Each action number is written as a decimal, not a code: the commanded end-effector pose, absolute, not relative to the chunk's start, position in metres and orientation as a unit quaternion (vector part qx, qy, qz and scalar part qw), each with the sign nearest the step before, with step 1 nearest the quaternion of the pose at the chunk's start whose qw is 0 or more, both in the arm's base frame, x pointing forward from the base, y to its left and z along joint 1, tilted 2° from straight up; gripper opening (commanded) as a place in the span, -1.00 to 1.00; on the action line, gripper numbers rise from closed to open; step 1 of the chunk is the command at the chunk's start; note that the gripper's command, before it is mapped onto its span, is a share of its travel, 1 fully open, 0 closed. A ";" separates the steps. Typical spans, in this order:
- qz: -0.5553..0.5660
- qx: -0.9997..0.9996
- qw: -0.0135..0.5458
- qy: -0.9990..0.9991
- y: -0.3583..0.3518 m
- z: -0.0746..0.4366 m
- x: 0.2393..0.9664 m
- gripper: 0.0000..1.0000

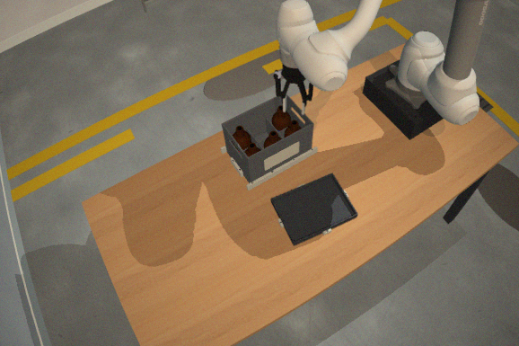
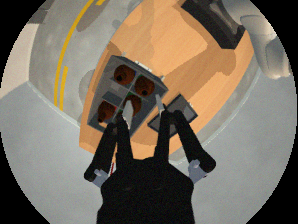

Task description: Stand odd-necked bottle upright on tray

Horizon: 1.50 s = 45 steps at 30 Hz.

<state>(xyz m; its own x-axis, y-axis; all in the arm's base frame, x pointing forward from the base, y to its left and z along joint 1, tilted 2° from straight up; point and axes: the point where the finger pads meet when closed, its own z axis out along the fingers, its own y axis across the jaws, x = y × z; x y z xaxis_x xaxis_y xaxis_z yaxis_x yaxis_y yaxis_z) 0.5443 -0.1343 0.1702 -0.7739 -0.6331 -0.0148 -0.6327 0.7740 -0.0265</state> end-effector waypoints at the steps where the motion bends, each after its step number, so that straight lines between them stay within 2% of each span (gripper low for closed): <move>1: -0.011 -0.334 0.011 0.942 -0.133 0.169 0.543 -0.24; 45: -0.011 -0.334 0.011 0.942 -0.133 0.128 0.544 -0.24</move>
<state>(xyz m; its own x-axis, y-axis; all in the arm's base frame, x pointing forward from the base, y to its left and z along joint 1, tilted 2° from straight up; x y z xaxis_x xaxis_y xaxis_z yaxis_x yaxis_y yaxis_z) 0.5455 -0.1347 0.1323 -0.7739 -0.6331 -0.0167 -0.6326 0.7739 -0.0291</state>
